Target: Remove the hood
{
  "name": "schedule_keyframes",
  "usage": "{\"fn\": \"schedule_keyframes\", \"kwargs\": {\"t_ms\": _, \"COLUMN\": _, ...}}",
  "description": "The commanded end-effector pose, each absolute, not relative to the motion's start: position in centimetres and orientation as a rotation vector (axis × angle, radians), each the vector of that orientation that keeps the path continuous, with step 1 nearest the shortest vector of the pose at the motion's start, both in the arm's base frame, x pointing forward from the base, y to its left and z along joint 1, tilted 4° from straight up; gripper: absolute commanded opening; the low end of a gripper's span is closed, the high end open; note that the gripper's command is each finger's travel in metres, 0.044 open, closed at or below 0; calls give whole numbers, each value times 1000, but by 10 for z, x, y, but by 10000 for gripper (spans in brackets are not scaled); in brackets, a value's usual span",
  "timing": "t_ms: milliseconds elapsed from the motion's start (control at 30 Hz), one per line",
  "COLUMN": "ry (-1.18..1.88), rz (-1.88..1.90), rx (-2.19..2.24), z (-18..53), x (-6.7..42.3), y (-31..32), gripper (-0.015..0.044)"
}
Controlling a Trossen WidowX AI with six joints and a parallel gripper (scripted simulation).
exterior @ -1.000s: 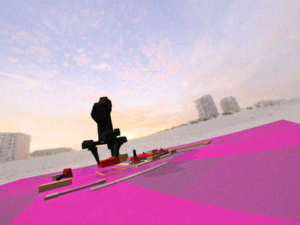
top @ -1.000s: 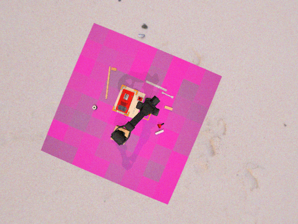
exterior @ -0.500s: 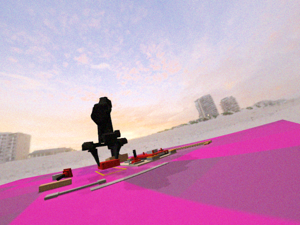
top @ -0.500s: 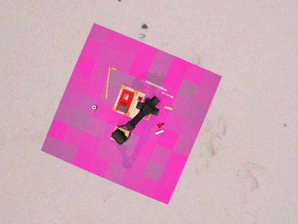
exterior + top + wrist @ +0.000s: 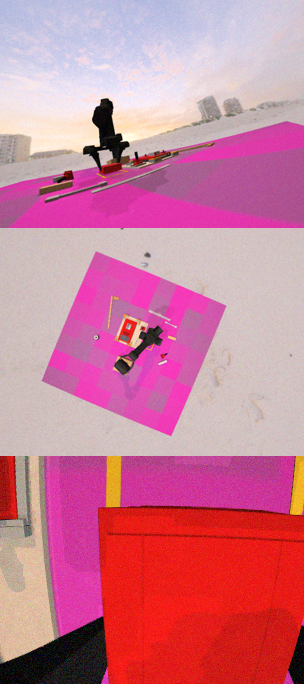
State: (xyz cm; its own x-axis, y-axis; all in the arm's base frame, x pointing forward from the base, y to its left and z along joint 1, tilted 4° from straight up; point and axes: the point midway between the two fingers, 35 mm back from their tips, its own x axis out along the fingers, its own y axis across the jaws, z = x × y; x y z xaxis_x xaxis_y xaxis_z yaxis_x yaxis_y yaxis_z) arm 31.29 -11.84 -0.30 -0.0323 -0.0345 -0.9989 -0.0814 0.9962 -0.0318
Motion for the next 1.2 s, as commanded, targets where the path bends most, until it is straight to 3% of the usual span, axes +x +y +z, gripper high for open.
{"fn": "schedule_keyframes", "kwargs": {"t_ms": 0, "ry": 1605, "rz": 39, "rx": -97, "z": -5, "x": 312, "y": -119, "gripper": 0}}
{"fn": "schedule_keyframes", "kwargs": {"t_ms": 233, "ry": 1605, "rz": 39, "rx": -97, "z": -9, "x": 312, "y": -119, "gripper": 0}}
{"fn": "schedule_keyframes", "kwargs": {"t_ms": 800, "ry": 1604, "rz": 38, "rx": -90, "z": -5, "x": 313, "y": -118, "gripper": 440}}
{"fn": "schedule_keyframes", "kwargs": {"t_ms": 1167, "ry": 1607, "rz": 38, "rx": -90, "z": 64, "x": 316, "y": -116, "gripper": 440}}
